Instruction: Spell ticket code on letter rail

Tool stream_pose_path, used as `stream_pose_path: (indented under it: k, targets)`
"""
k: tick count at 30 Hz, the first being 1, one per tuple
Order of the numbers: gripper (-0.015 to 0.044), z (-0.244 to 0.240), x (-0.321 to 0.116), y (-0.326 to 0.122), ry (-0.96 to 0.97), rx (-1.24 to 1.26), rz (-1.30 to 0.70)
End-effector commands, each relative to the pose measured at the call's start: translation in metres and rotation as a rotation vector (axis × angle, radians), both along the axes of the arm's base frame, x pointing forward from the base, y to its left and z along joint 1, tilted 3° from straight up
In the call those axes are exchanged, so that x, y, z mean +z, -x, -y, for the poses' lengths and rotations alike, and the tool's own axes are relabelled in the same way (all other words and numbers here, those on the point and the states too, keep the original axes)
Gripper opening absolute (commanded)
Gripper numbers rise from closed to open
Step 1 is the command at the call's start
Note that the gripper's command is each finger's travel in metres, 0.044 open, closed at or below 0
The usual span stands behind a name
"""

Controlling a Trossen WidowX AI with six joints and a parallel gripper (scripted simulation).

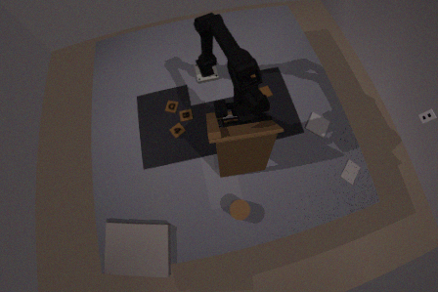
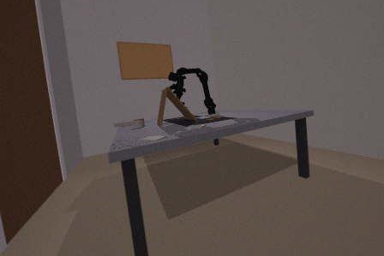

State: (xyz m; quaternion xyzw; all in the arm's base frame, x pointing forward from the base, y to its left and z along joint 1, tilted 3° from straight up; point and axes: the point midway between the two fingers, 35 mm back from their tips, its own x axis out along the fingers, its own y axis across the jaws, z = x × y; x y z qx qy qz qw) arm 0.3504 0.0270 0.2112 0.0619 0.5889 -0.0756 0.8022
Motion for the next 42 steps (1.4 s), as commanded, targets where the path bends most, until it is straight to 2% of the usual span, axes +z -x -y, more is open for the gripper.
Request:
stream_pose_path:
  k: [1,42]
  targets:
    - [0.0,-0.001,0.001,-0.004,-0.005,0.005,0.009]
    - [0.0,0.013,-0.002,0.003,-0.003,0.005,0.009]
